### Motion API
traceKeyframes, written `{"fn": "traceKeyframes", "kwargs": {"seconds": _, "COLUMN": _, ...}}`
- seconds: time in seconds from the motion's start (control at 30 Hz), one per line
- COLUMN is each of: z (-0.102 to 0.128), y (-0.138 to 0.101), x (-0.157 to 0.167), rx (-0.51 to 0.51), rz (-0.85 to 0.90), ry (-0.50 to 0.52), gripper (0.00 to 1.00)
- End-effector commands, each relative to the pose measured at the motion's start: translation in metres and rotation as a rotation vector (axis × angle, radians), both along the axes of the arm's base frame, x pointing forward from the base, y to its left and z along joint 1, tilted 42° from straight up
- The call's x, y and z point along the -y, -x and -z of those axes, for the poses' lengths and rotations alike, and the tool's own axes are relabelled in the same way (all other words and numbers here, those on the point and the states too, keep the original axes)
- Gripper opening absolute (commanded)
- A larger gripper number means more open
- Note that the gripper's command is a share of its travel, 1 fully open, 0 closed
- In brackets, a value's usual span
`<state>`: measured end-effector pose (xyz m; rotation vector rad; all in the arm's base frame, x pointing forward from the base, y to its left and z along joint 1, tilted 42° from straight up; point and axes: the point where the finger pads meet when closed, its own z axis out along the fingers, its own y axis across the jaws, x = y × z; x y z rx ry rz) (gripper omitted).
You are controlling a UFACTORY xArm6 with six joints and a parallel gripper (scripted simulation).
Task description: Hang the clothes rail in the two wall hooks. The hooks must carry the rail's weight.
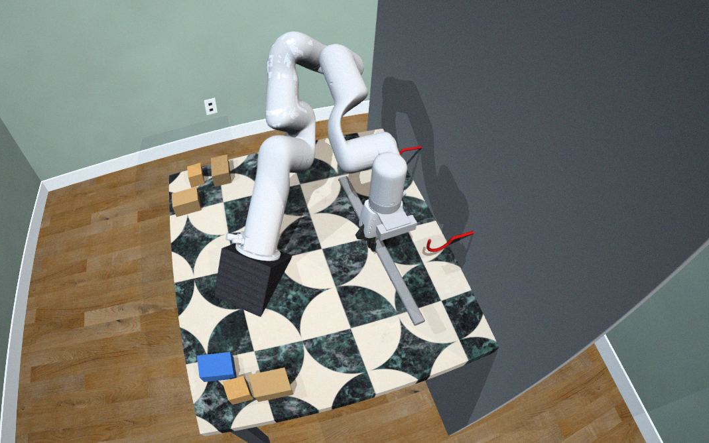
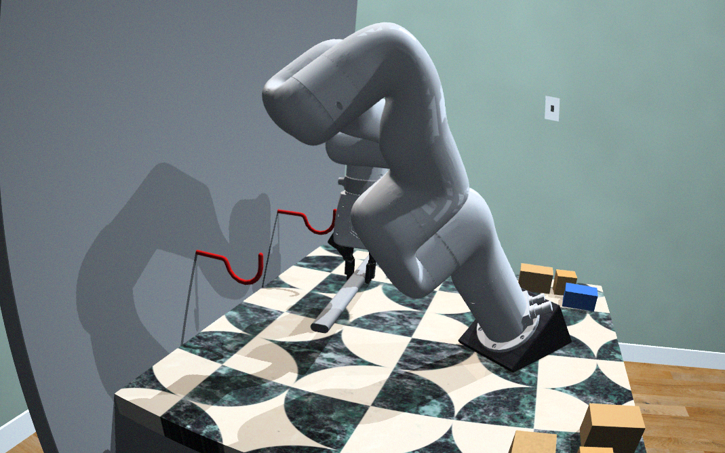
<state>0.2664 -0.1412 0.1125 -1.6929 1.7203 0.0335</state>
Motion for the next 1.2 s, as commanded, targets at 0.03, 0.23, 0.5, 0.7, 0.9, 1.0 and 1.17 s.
{"fn": "traceKeyframes", "kwargs": {"seconds": 0.03, "z": -0.001, "y": 0.0, "x": 0.001, "rx": 0.001, "rz": 0.001, "ry": 0.002, "gripper": 0.0}}
{"fn": "traceKeyframes", "kwargs": {"seconds": 0.23, "z": -0.003, "y": 0.0, "x": 0.002, "rx": 0.001, "rz": 0.001, "ry": 0.002, "gripper": 0.0}}
{"fn": "traceKeyframes", "kwargs": {"seconds": 0.5, "z": -0.019, "y": 0.001, "x": 0.004, "rx": 0.001, "rz": 0.001, "ry": 0.003, "gripper": 0.0}}
{"fn": "traceKeyframes", "kwargs": {"seconds": 0.7, "z": -0.026, "y": 0.002, "x": 0.006, "rx": 0.001, "rz": 0.001, "ry": 0.003, "gripper": 0.0}}
{"fn": "traceKeyframes", "kwargs": {"seconds": 0.9, "z": -0.038, "y": 0.003, "x": 0.008, "rx": 0.001, "rz": 0.001, "ry": 0.003, "gripper": 0.0}}
{"fn": "traceKeyframes", "kwargs": {"seconds": 1.0, "z": -0.044, "y": 0.003, "x": 0.009, "rx": 0.001, "rz": 0.001, "ry": 0.003, "gripper": 0.0}}
{"fn": "traceKeyframes", "kwargs": {"seconds": 1.17, "z": -0.052, "y": 0.004, "x": 0.01, "rx": 0.001, "rz": 0.001, "ry": 0.003, "gripper": 0.0}}
